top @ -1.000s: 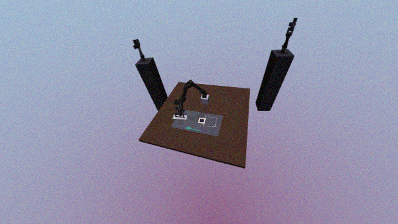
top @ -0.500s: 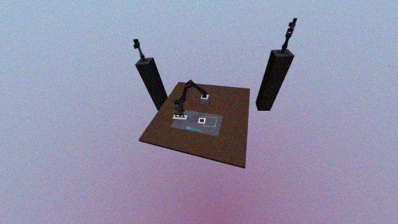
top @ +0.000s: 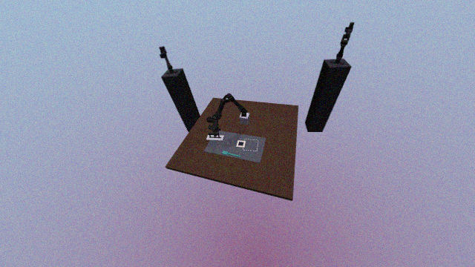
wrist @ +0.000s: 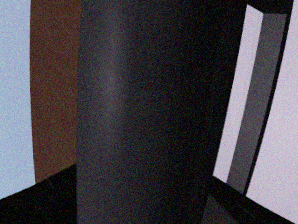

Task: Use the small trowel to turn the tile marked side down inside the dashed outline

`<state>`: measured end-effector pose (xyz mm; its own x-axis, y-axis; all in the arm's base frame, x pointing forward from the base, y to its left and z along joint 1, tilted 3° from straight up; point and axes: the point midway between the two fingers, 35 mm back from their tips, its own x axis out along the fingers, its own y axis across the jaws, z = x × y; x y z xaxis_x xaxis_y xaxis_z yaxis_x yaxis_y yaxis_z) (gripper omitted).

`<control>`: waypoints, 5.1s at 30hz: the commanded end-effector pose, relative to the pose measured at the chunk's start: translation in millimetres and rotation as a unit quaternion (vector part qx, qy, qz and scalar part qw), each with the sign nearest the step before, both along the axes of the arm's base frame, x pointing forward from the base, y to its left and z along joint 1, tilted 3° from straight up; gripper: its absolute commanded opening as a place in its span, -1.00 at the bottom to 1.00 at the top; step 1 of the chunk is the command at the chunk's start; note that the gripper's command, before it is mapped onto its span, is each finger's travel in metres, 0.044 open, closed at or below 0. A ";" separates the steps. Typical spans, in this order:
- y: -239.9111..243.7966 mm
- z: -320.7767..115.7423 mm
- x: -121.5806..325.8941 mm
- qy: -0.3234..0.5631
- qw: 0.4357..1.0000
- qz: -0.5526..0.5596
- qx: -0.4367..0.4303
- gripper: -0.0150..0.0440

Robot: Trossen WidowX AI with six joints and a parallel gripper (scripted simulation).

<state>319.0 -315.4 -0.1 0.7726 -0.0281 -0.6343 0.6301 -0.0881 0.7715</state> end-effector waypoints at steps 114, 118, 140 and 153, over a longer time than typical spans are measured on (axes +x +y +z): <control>211.9 10.0 64.5 -0.014 1.000 -0.007 -0.005 -0.49; 219.3 19.3 65.0 -0.014 1.000 -0.007 -0.005 -0.49; 280.4 35.3 70.6 -0.014 1.000 -0.007 -0.002 -0.49; 247.1 49.9 68.8 -0.013 1.000 -0.007 -0.003 -0.49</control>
<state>383.4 -56.4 35.5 0.7689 -0.0409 -0.6381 0.6322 -0.1011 0.7682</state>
